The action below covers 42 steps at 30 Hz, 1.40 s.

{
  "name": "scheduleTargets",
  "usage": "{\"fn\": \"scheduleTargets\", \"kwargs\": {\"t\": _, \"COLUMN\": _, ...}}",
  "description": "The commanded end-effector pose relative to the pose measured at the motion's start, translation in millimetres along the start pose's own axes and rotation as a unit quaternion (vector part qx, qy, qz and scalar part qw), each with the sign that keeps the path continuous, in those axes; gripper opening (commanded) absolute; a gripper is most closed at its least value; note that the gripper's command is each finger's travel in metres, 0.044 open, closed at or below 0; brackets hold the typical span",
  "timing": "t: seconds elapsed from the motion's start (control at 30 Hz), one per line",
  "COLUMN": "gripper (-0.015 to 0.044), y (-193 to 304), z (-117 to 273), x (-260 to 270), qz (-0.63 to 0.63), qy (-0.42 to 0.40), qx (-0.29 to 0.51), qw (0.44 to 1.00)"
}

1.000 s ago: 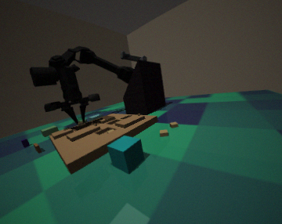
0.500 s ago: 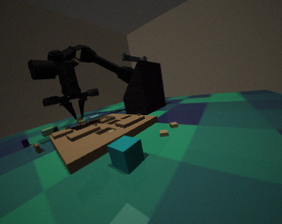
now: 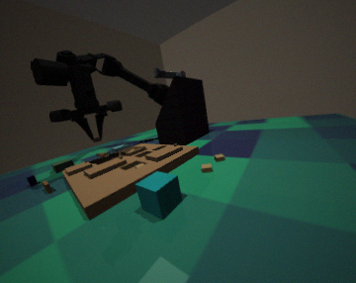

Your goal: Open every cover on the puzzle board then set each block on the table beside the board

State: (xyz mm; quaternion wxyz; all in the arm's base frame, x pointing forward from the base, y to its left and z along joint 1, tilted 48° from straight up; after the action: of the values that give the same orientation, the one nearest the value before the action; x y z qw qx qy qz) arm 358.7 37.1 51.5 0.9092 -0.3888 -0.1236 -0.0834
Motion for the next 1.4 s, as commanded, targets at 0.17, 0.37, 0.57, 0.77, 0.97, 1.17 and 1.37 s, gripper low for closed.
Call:
{"fn": "scheduleTargets", "kwargs": {"t": 0.17, "gripper": 0.008, "y": -4, "z": 18, "x": 0, "qz": -0.004, "qy": -0.001, "qx": 0.003, "qw": 1.0}}
{"fn": "scheduleTargets", "kwargs": {"t": 0.37, "gripper": 0.008, "y": -27, "z": 19, "x": -1, "qz": -0.004, "qy": 0.0, "qx": 0.004, "qw": 1.0}}
{"fn": "scheduleTargets", "kwargs": {"t": 0.57, "gripper": 0.008, "y": -50, "z": 19, "x": -5, "qz": -0.004, "qy": 0.0, "qx": 0.005, "qw": 1.0}}
{"fn": "scheduleTargets", "kwargs": {"t": 0.77, "gripper": 0.008, "y": -73, "z": 19, "x": -10, "qz": -0.003, "qy": 0.001, "qx": 0.006, "qw": 1.0}}
{"fn": "scheduleTargets", "kwargs": {"t": 0.97, "gripper": 0.008, "y": -96, "z": 19, "x": -17, "qz": -0.003, "qy": 0.001, "qx": 0.005, "qw": 1.0}}
{"fn": "scheduleTargets", "kwargs": {"t": 1.17, "gripper": 0.008, "y": -118, "z": 19, "x": -26, "qz": -0.003, "qy": 0.0, "qx": 0.005, "qw": 1.0}}
{"fn": "scheduleTargets", "kwargs": {"t": 1.37, "gripper": 0.008, "y": -138, "z": 18, "x": -37, "qz": -0.003, "qy": 0.0, "qx": 0.003, "qw": 1.0}}
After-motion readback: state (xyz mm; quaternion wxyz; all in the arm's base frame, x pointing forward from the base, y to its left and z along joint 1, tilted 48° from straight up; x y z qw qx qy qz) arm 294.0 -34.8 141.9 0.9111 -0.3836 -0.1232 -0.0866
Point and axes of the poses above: the point midway between the two fingers, 35 mm back from their tips, its own z axis back along the fingers, its own x axis across the jaws, y = z × x, the point moved 3 cm from there along z, back along the fingers, and after that the axes turned 8 degrees about z, right-handed, at the moved point
